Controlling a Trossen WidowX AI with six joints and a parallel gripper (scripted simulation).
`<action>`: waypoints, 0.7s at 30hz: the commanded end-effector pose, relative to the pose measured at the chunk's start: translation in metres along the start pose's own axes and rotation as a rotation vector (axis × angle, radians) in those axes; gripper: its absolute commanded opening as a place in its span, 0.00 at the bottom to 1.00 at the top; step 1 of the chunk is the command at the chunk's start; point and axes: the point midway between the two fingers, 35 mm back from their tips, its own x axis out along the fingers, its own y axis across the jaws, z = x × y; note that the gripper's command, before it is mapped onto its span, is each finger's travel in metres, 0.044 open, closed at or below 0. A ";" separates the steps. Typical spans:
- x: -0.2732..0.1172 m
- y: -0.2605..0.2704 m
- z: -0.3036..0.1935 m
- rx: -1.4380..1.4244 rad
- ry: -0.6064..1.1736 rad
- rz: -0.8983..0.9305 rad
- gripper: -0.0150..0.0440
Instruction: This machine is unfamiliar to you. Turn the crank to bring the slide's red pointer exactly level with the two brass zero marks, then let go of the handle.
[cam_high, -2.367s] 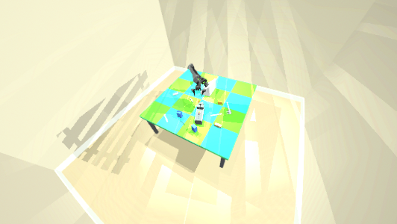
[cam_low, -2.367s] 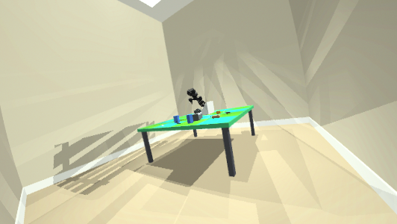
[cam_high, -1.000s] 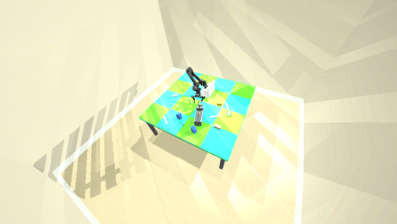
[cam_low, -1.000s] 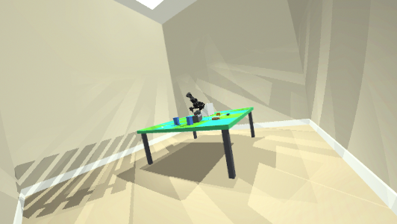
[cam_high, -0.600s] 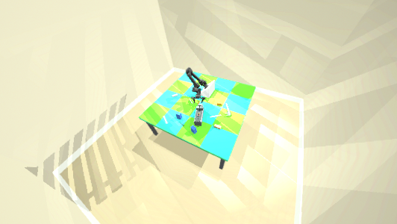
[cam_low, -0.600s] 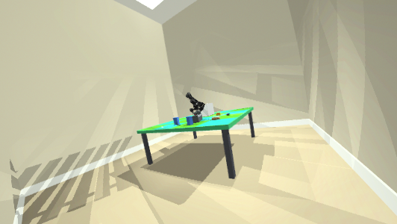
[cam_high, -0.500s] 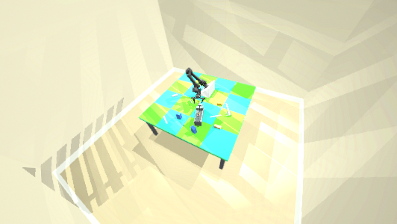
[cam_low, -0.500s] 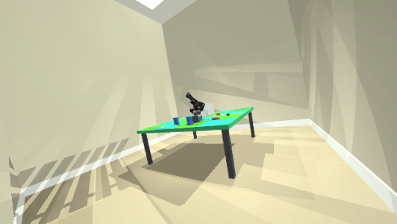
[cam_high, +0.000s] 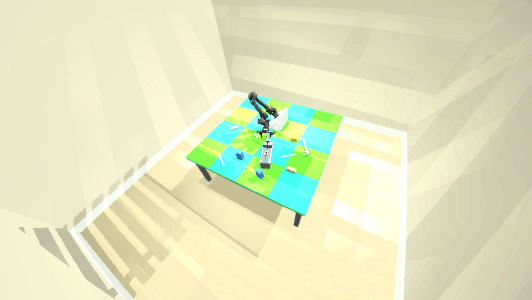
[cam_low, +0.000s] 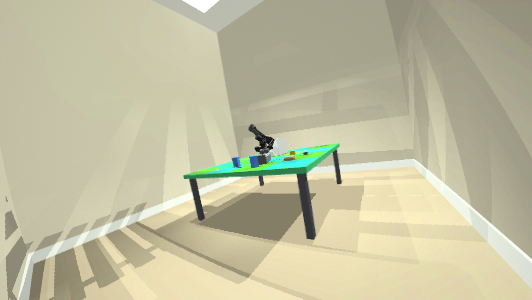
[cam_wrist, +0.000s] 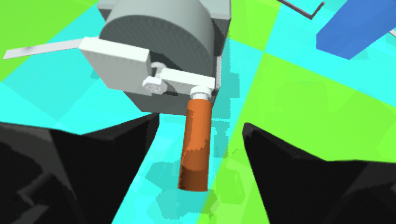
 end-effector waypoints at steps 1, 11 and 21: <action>0.001 0.003 -0.003 -0.010 0.005 0.008 0.64; 0.001 0.003 -0.003 -0.010 0.005 0.008 0.25; -0.002 0.002 0.001 -0.010 0.004 0.008 0.25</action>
